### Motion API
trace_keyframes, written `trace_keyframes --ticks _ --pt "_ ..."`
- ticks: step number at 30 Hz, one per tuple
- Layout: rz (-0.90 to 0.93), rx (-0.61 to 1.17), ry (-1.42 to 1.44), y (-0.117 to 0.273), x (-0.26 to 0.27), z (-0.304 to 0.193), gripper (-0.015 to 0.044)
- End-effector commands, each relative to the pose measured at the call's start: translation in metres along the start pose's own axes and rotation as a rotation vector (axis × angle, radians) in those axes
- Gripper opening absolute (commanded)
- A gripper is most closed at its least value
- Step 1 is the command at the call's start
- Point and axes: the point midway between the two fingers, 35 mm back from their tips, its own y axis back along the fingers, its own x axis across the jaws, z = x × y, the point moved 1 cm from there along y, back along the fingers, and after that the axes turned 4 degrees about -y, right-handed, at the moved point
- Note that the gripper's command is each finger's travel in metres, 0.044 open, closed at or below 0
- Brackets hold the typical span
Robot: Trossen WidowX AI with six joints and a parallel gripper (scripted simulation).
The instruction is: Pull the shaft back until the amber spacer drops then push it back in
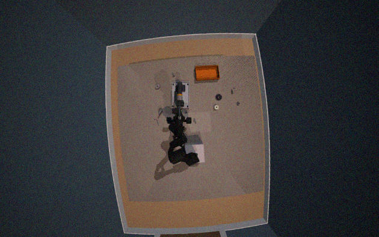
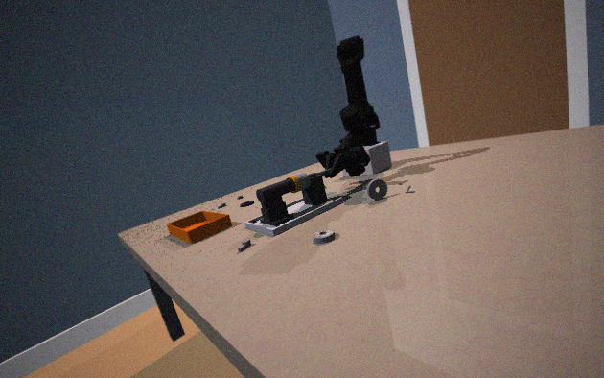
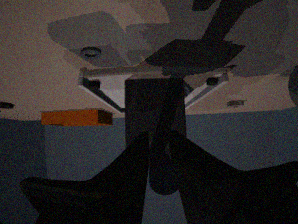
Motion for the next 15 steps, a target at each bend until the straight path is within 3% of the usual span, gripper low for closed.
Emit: trace_keyframes --ticks 1,15 --pt "0.002 -0.001 -0.004 0.0012 0.0007 0.0009 0.0000" --pt "0.002 -0.001 -0.004 0.0027 0.0007 0.0018 0.0000"
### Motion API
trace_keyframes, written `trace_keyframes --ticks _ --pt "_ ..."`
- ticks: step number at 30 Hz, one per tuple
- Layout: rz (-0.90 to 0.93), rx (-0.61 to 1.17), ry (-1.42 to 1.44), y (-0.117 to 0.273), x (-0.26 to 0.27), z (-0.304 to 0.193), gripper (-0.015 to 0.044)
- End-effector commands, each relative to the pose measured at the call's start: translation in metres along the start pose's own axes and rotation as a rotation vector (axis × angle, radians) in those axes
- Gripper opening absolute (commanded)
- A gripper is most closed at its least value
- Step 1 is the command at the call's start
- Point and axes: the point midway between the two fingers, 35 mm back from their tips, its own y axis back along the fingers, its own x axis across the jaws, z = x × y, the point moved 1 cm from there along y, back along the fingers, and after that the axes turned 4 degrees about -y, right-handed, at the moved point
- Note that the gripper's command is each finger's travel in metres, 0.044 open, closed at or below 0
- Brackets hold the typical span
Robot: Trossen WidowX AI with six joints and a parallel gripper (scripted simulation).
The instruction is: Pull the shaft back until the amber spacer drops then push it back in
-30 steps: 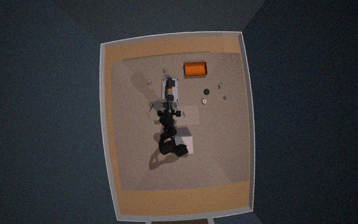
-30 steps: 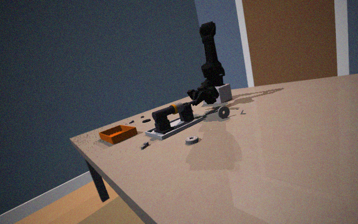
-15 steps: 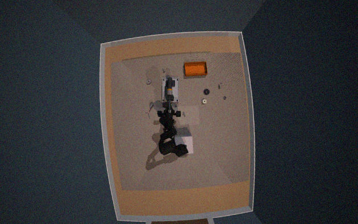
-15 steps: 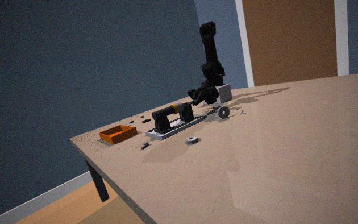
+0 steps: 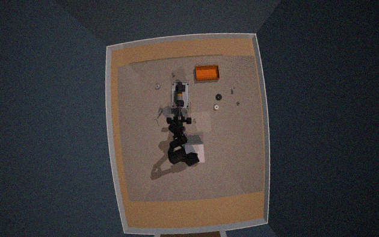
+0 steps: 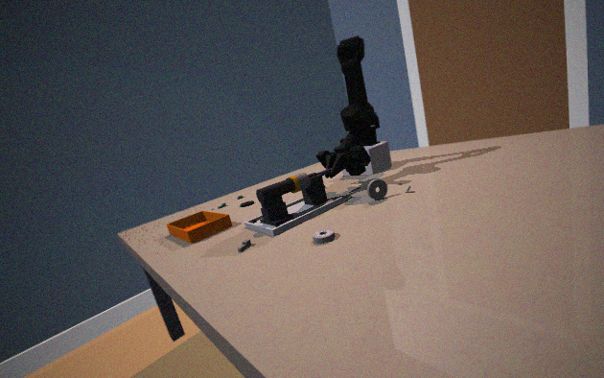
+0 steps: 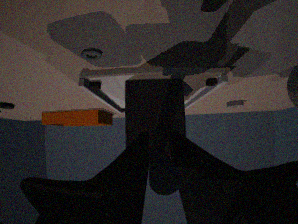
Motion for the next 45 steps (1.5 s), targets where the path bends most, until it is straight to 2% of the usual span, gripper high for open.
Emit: trace_keyframes --ticks 1,45 --pt "0.002 -0.001 -0.004 0.0012 0.0007 0.0009 0.0000" --pt "0.002 -0.001 -0.004 0.0060 0.0009 0.0038 0.0000"
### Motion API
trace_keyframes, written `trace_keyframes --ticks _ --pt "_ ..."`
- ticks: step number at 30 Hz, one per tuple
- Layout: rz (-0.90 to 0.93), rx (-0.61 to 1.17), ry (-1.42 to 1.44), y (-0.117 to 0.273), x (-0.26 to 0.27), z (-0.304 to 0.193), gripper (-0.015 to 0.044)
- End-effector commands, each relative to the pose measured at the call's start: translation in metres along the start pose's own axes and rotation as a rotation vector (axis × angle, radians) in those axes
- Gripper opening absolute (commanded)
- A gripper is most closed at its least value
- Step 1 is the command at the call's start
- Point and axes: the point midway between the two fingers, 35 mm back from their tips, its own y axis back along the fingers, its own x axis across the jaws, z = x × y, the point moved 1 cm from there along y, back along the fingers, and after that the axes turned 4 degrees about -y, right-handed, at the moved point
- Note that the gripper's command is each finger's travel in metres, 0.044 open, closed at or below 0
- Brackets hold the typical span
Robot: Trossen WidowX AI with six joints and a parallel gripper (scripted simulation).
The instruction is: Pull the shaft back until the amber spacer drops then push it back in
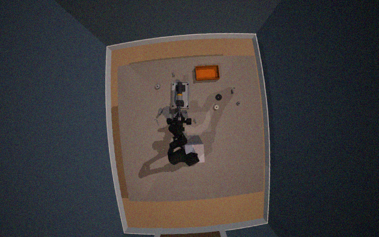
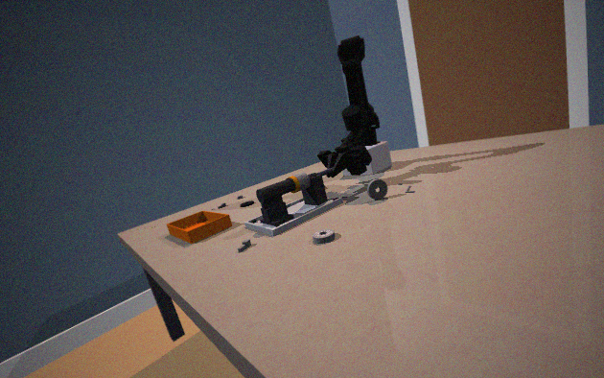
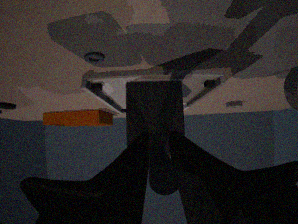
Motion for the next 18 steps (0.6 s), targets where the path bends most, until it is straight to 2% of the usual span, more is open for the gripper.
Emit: trace_keyframes --ticks 1,18 --pt "0.002 -0.001 -0.004 0.0012 0.0006 0.0008 0.0000" --pt "0.002 -0.001 -0.004 0.0030 0.0007 0.0019 0.0000"
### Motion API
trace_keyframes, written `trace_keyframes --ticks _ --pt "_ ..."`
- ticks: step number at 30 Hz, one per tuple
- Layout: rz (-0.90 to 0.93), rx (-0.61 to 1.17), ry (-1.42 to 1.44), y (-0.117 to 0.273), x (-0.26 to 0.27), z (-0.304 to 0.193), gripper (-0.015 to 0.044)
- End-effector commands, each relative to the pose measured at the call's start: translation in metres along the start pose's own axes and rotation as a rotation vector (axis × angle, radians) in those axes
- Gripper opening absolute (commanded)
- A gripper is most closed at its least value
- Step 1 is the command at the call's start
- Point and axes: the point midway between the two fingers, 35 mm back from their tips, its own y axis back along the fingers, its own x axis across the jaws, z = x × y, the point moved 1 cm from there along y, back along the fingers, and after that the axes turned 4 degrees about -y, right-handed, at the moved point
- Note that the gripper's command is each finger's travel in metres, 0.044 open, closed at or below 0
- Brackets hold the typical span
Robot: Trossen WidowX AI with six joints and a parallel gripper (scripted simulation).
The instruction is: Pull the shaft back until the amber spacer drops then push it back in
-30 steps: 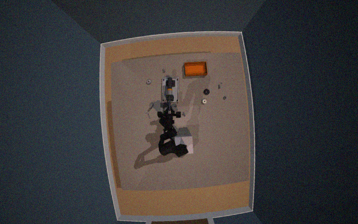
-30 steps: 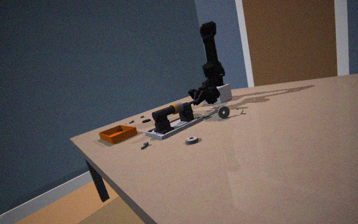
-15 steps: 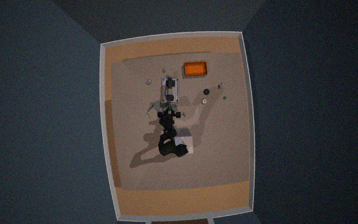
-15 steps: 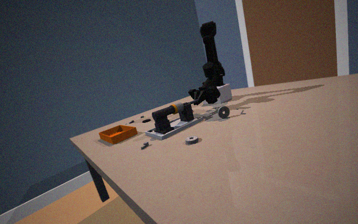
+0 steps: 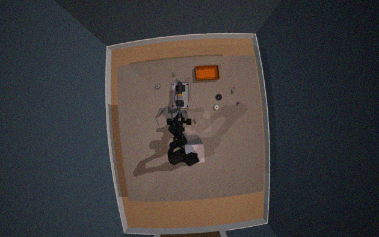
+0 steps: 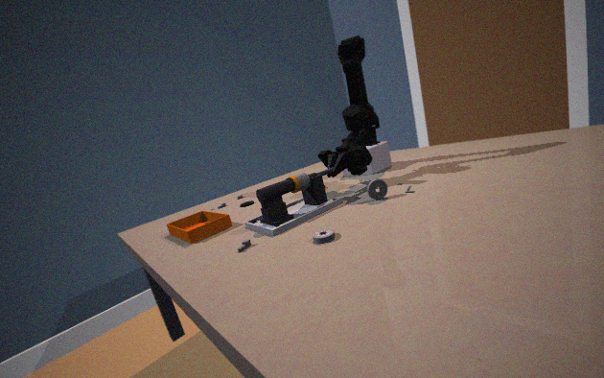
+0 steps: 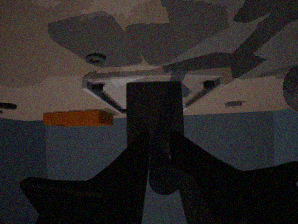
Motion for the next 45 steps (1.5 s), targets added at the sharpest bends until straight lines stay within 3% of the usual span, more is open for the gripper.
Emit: trace_keyframes --ticks 1,45 --pt "0.002 -0.001 -0.004 0.0011 0.0006 0.0008 0.0000" --pt "0.002 0.000 -0.004 -0.0016 -0.0001 -0.0014 0.0000"
